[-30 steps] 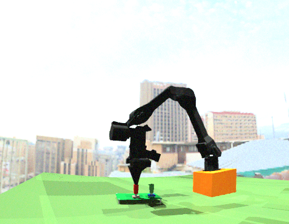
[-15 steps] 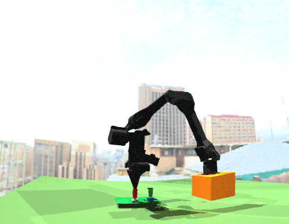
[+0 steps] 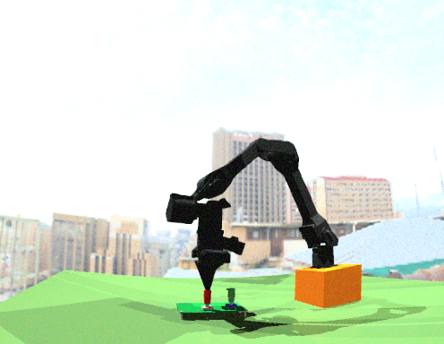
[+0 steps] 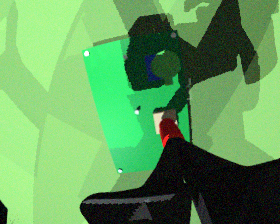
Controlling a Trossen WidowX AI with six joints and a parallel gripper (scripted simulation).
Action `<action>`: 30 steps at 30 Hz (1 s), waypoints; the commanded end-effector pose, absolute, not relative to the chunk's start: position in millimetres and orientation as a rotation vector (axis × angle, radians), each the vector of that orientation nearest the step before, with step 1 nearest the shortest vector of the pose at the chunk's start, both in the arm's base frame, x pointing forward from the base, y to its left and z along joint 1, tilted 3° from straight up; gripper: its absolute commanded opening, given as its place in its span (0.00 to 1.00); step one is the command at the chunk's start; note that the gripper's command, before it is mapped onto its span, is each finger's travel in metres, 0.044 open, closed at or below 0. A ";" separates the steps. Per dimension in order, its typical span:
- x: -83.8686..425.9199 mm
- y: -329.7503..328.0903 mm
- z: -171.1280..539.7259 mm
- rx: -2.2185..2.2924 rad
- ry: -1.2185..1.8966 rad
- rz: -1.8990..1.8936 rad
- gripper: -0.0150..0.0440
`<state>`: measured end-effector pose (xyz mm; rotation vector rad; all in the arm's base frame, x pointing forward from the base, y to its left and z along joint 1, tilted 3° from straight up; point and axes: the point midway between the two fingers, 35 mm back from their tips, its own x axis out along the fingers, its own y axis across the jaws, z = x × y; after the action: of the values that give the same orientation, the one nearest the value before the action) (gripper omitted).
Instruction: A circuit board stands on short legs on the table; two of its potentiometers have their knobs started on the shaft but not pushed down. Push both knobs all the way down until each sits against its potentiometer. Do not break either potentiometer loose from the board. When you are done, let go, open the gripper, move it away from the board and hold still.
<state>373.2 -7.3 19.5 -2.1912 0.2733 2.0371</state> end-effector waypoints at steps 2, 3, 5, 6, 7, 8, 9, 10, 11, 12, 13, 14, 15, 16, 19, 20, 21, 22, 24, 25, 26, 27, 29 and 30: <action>376.3 -7.2 15.6 -2.191 0.267 2.039 0.25; 376.3 -7.1 17.2 -2.191 0.267 2.039 0.25; 376.1 -7.0 20.4 -2.191 0.267 2.039 0.25; 376.0 -6.9 22.0 -2.191 0.267 2.039 0.25; 375.9 -6.9 23.6 -2.191 0.267 2.039 0.25; 375.8 -6.8 25.3 -2.191 0.267 2.039 0.25; 375.8 -6.7 26.8 -2.191 0.267 2.039 0.25; 375.6 -6.7 28.4 -2.191 0.267 2.039 0.25; 375.5 -6.6 29.9 -2.191 0.267 2.039 0.25; 375.4 -6.6 31.6 -2.191 0.267 2.039 0.25; 375.3 -6.5 33.2 -2.191 0.267 2.039 0.25; 375.2 -6.5 34.7 -2.191 0.267 2.039 0.25; 375.0 -6.4 36.2 -2.191 0.267 2.039 0.25; 374.9 -6.3 37.8 -2.191 0.267 2.039 0.25; 374.5 -6.2 42.0 -2.191 0.267 2.039 0.25; 374.4 -6.2 42.8 -2.191 0.267 2.039 0.25; 374.0 -6.8 36.8 -2.187 0.272 2.042 0.30; 374.0 -6.8 36.8 -2.187 0.272 2.042 0.34; 374.0 -6.8 36.8 -2.187 0.272 2.042 0.43; 374.0 -6.8 36.8 -2.187 0.272 2.042 0.48; 374.0 -6.8 36.8 -2.187 0.272 2.042 0.52; 374.0 -6.8 36.8 -2.187 0.272 2.042 0.57; 372.2 -7.0 37.5 -2.187 0.272 2.042 0.65; 366.6 -7.5 39.5 -2.187 0.272 2.043 0.70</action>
<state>373.0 -6.8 37.3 -2.1875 0.2723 2.0426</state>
